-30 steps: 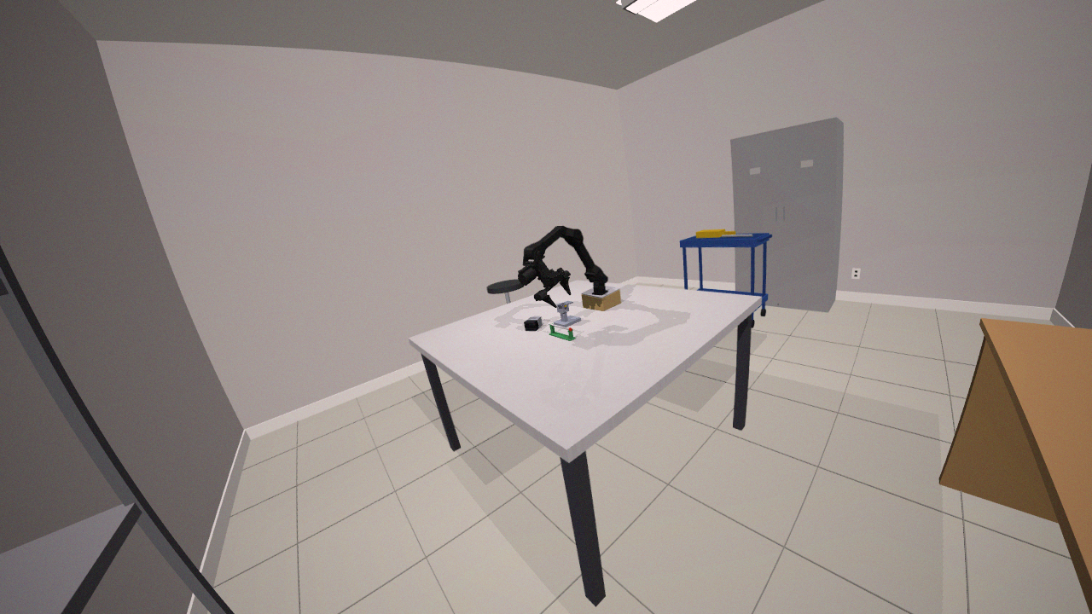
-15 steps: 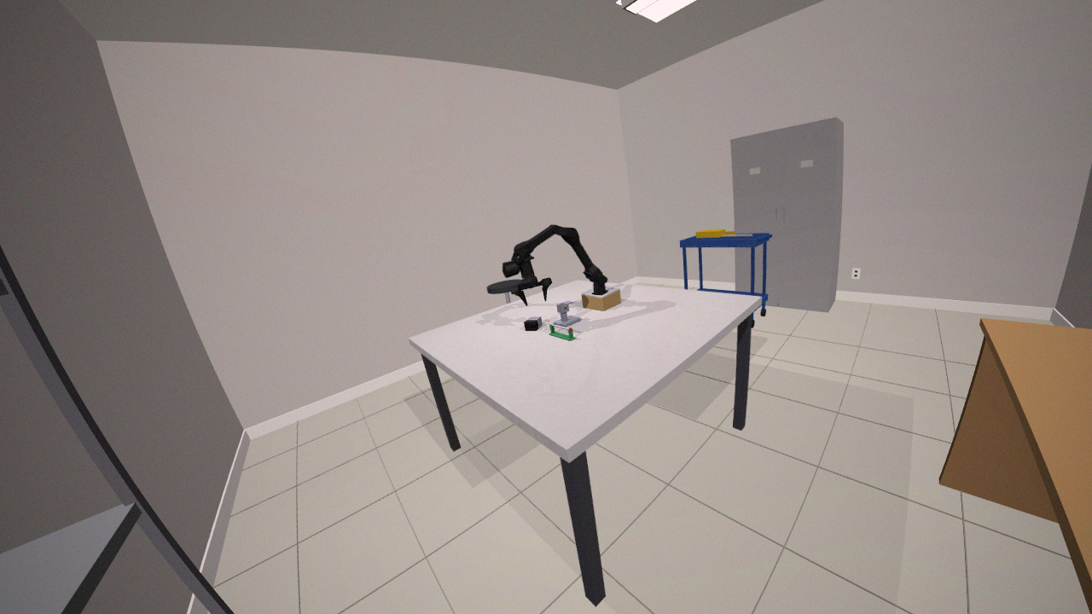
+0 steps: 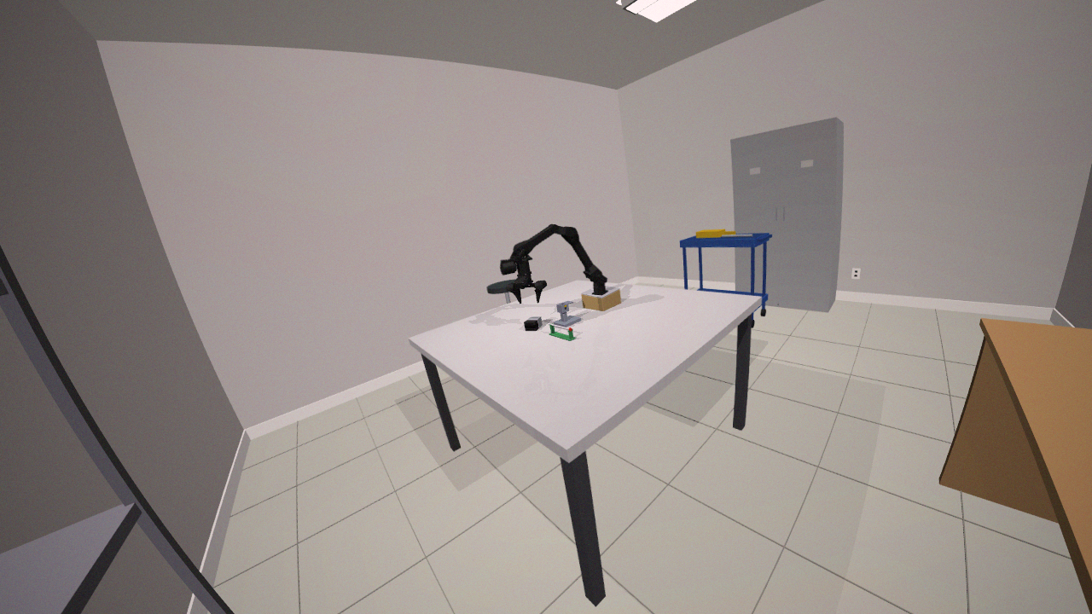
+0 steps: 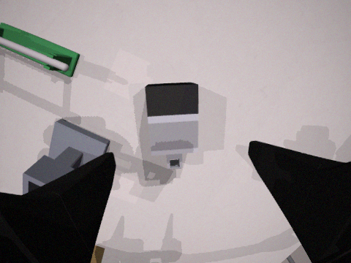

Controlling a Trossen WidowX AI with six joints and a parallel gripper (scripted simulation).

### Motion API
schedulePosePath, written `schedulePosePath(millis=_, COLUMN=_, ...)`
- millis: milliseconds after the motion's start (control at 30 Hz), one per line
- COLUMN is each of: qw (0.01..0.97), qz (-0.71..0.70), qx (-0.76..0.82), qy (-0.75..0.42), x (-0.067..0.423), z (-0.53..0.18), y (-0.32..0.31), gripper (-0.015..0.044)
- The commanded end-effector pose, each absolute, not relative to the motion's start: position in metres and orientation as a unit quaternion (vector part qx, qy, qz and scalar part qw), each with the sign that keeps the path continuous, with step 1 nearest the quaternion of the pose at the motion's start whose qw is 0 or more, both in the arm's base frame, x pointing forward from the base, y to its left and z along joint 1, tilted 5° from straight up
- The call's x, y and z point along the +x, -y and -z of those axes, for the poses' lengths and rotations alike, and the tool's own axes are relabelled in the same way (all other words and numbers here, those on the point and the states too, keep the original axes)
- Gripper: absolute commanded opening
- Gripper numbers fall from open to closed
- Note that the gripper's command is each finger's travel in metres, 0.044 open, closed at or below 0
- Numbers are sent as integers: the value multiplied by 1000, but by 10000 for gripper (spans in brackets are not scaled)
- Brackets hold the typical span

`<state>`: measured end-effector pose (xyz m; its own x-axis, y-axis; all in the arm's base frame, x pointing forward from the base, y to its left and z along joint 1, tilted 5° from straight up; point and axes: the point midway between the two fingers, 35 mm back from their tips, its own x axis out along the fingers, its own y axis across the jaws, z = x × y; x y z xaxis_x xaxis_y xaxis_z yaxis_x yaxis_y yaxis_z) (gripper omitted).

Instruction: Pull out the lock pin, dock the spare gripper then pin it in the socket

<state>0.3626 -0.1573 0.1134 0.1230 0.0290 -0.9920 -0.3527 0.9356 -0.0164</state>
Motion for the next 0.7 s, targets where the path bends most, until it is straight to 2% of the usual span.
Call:
schedulePosePath(millis=0, qw=735, qz=-127, qx=-121, qy=-655, x=364, z=-92, y=157, gripper=440)
schedulePosePath(millis=200, qw=735, qz=-127, qx=-121, qy=-655, x=369, z=-49, y=157, gripper=440)
schedulePosePath(millis=667, qw=735, qz=-128, qx=-121, qy=-655, x=369, z=-32, y=155, gripper=440)
